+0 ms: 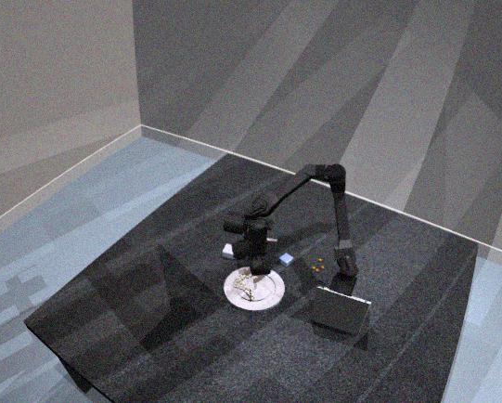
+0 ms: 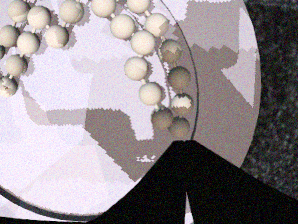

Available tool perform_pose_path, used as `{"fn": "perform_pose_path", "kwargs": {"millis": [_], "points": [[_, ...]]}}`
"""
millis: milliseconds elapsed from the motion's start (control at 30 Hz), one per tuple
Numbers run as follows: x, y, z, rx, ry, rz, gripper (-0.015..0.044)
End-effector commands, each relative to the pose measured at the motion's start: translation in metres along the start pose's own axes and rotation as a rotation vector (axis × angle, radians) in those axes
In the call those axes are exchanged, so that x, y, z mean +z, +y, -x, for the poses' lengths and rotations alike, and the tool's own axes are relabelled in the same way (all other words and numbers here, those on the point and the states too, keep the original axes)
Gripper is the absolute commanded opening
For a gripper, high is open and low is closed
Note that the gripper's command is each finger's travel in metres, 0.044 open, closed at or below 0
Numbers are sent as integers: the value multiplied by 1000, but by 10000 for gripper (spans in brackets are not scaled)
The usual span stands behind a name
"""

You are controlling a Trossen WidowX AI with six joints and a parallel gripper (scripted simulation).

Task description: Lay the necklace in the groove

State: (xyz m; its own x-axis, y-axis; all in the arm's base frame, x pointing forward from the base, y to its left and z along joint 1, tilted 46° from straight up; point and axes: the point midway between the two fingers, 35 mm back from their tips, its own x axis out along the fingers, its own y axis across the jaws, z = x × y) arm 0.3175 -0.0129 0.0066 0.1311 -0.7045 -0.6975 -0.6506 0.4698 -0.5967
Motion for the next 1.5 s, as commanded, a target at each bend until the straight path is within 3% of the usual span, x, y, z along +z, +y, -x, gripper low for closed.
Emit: {"fn": "perform_pose_path", "kwargs": {"millis": [0, 500, 1067, 1467], "points": [[-3, 1, -2, -2, 8, 8, 0], [-3, 1, -14, -2, 8, 8, 0], [-2, 0, -10, -2, 5, 7, 440], [-2, 1, -2, -2, 8, 8, 440]]}}
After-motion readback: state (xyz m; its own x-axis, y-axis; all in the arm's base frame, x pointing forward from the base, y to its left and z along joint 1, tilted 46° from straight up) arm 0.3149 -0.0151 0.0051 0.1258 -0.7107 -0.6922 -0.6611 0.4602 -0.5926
